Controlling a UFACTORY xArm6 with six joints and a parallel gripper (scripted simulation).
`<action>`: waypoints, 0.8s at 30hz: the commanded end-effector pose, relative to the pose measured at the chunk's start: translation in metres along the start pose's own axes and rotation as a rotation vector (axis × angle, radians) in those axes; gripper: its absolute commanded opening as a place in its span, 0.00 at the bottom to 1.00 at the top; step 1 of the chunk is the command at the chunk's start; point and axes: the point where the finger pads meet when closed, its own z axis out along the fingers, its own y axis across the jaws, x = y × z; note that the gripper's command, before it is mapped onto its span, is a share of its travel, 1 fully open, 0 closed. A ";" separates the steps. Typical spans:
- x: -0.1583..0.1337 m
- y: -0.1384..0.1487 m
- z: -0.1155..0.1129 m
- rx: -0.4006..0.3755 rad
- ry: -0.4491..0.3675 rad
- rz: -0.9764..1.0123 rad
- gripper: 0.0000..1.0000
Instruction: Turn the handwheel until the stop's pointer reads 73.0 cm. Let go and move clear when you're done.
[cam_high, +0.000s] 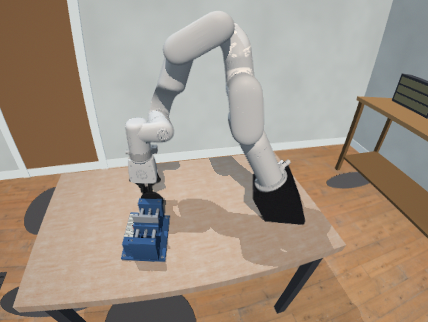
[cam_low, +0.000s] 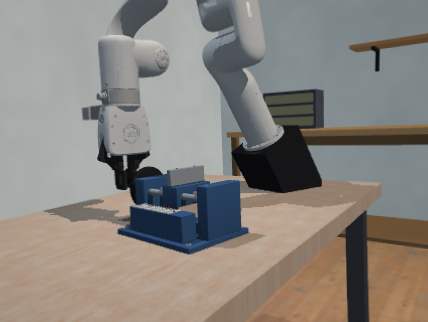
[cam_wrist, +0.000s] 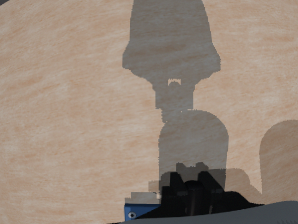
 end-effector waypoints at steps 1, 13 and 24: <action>0.000 0.000 -0.001 0.000 0.000 0.000 0.06; 0.000 0.004 -0.005 0.000 0.000 0.000 0.06; 0.000 0.008 -0.009 0.000 0.000 0.000 0.06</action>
